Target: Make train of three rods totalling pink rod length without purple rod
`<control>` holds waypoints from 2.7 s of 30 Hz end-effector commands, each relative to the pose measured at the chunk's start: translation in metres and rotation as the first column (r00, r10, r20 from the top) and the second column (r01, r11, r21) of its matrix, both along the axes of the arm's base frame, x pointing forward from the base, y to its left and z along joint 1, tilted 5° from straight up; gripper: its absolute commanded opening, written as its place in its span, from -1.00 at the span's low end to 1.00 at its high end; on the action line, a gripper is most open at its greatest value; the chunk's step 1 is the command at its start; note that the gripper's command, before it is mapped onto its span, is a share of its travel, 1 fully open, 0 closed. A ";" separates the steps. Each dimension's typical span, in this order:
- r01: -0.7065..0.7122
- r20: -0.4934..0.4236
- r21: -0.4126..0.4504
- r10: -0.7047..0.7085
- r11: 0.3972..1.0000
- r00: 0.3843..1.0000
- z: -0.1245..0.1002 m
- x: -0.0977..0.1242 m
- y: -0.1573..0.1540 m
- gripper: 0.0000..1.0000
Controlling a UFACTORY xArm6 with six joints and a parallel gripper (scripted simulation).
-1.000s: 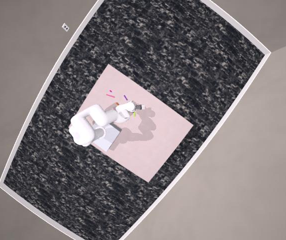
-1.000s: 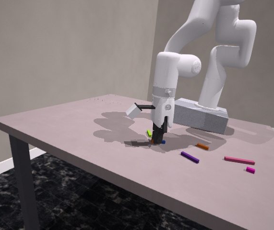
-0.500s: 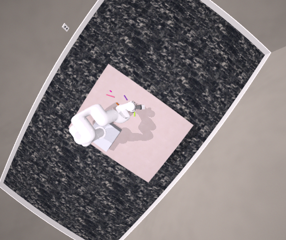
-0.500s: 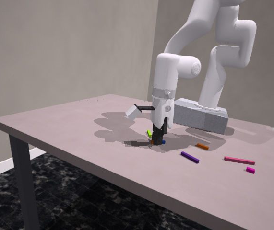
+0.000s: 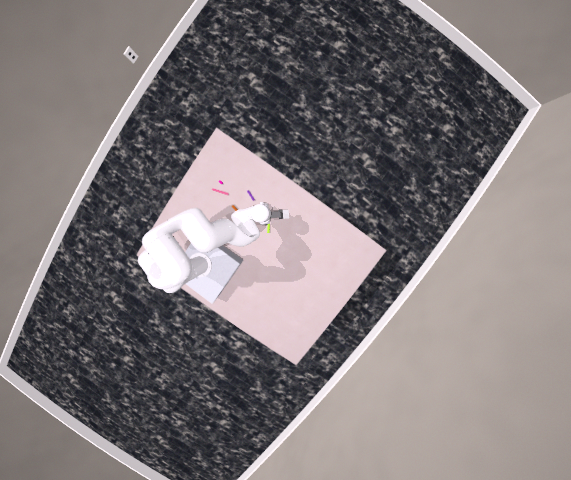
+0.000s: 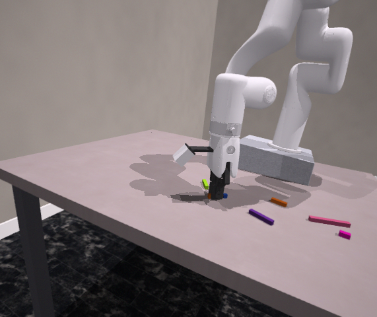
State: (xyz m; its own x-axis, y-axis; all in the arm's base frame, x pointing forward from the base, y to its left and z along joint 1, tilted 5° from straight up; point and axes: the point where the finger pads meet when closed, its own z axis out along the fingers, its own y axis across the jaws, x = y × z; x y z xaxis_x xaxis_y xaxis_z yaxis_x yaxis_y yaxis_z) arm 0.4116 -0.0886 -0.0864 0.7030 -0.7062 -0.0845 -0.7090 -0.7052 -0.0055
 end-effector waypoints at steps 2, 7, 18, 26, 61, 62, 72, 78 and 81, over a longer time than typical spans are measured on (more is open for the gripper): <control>0.000 0.004 -0.001 0.000 1.000 1.000 0.001 0.002 0.000 -0.92; 0.000 0.004 -0.001 0.000 1.000 1.000 0.001 0.002 0.000 -0.92; 0.000 0.004 -0.001 0.000 1.000 1.000 0.001 0.002 0.000 -0.76; 0.000 0.004 -0.001 0.000 1.000 1.000 0.001 0.002 0.000 -0.59; 0.000 0.004 -0.001 0.000 1.000 1.000 0.079 0.006 -0.005 -0.51; 0.000 0.004 -0.001 0.000 1.000 1.000 0.083 0.006 -0.006 -0.51; 0.000 0.004 -0.001 0.000 1.000 1.000 0.091 0.006 -0.006 1.00; 0.000 0.004 -0.001 0.000 1.000 1.000 0.091 0.006 -0.006 1.00; 0.000 0.004 -0.001 0.000 1.000 1.000 0.091 0.006 -0.006 1.00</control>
